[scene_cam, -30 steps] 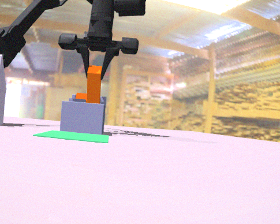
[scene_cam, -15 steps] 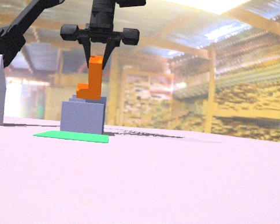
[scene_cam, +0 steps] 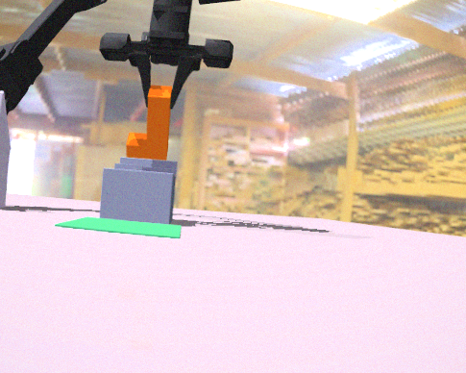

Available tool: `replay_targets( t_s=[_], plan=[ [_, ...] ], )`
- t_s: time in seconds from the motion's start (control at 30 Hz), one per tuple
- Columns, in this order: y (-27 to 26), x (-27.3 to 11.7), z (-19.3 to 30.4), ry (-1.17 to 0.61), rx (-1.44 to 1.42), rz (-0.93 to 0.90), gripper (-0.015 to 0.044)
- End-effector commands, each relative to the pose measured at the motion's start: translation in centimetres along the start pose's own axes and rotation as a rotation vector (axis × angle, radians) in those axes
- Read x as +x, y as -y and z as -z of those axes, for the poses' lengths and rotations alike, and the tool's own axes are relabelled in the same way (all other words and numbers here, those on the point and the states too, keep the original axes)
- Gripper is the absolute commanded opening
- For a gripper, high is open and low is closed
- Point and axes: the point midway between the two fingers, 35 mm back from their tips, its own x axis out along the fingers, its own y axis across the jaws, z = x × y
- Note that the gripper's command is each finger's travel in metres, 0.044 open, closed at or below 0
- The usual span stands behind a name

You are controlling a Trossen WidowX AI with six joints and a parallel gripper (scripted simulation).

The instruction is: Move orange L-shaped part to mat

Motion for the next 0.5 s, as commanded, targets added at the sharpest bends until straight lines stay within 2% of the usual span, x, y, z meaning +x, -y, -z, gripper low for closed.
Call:
replay_targets(
  t_s=[0.0, 0.47],
  plan=[
    [-0.1, 0.1, 1.7, -0.005, 0.003, 0.0, 0.0],
    [-0.8, 0.1, 8.6, -0.01, 0.003, 0.0, 0.0]
  ],
)
